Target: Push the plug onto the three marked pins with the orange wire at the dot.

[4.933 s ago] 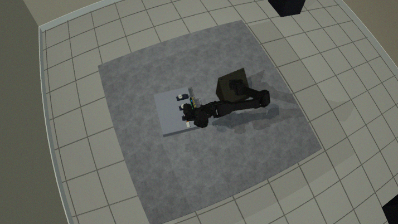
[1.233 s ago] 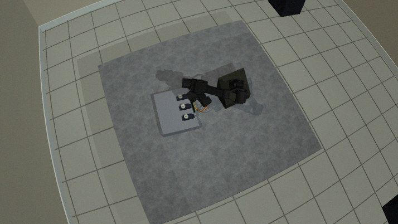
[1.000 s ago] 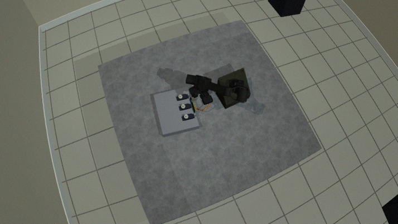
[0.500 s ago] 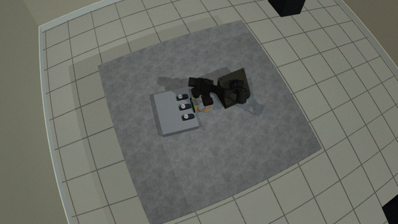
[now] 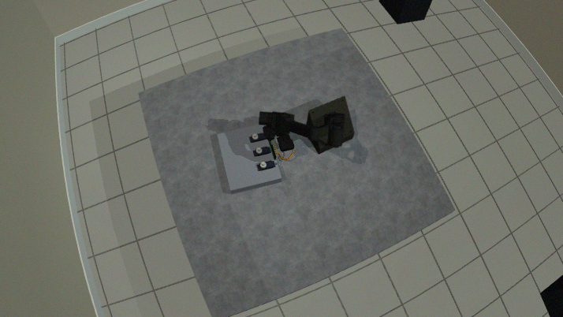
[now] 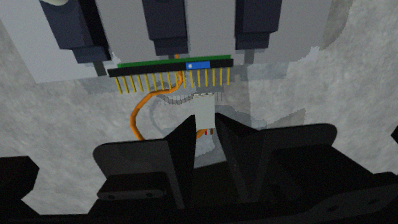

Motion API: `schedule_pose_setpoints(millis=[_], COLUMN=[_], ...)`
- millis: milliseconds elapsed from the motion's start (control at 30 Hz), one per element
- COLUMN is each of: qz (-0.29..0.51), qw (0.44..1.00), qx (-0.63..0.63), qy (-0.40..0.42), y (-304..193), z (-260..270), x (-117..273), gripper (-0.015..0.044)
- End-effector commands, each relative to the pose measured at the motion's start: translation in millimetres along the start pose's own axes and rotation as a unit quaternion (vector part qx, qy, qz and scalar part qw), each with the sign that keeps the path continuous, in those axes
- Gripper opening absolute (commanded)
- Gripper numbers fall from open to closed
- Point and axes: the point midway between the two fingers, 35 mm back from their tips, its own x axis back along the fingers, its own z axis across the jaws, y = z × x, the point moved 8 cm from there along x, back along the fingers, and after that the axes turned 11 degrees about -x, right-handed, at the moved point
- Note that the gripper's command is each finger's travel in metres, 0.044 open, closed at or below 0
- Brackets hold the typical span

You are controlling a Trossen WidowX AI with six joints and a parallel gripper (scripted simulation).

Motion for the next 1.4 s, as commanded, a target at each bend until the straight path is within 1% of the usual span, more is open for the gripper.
schedule_pose_setpoints(millis=[0, 567, 1367], qz=[0.003, 0.003, 0.003], qw=[1.0, 1.0, 1.0], qx=[-0.006, -0.006, -0.005], qy=[0.004, 0.004, 0.004], y=[4, 5, 20], z=[0, 4, 5], x=[-2, -1, 0], gripper=[0.0, 0.0, 0.0])
